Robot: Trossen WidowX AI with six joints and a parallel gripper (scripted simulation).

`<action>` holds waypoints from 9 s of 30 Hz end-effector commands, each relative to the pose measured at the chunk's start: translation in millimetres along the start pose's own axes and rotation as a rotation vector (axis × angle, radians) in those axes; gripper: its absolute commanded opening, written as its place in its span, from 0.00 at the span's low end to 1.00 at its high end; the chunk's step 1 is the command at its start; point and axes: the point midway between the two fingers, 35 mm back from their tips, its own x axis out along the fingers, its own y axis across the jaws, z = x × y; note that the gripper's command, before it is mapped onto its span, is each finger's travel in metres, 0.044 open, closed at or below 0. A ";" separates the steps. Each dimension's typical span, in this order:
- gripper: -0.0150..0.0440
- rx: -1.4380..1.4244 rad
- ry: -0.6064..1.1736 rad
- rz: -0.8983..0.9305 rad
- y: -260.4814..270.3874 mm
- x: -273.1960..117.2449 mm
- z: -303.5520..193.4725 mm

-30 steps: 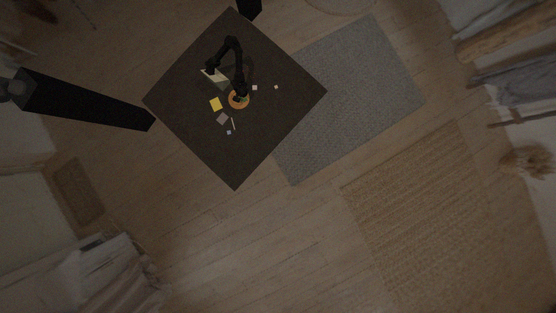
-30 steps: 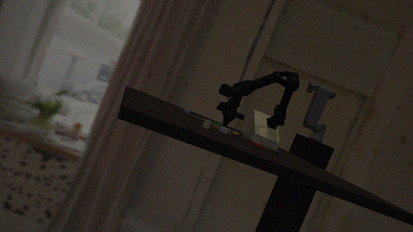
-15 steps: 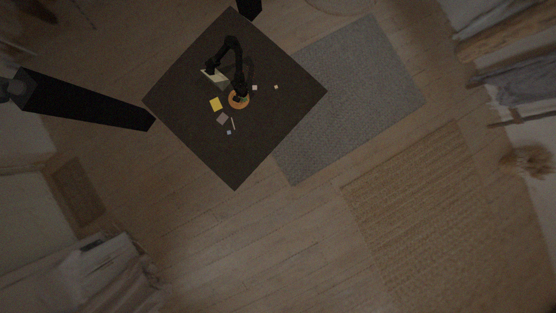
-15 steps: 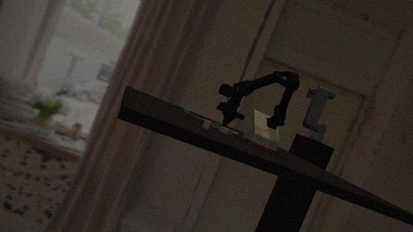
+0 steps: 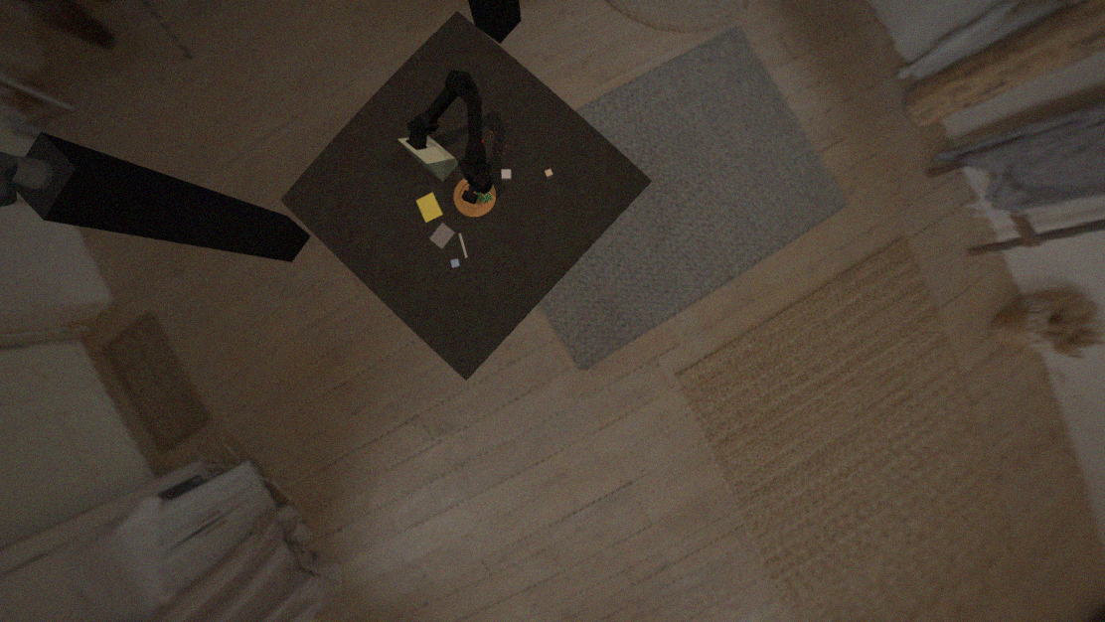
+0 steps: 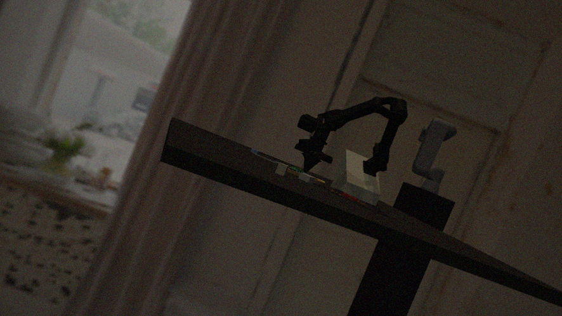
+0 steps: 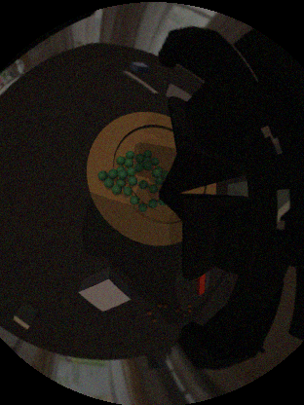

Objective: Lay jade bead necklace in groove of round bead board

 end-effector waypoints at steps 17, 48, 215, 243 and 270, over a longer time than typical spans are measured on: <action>0.30 0.000 0.000 0.000 0.0 0.0 0.0; 1.00 0.009 0.004 0.003 0.0 -1.3 -1.6; 1.00 -0.484 0.006 0.008 22.2 3.3 11.4; 1.00 -0.484 0.006 0.008 22.2 3.3 11.4; 0.46 0.682 -0.027 -0.011 2.4 -22.4 14.0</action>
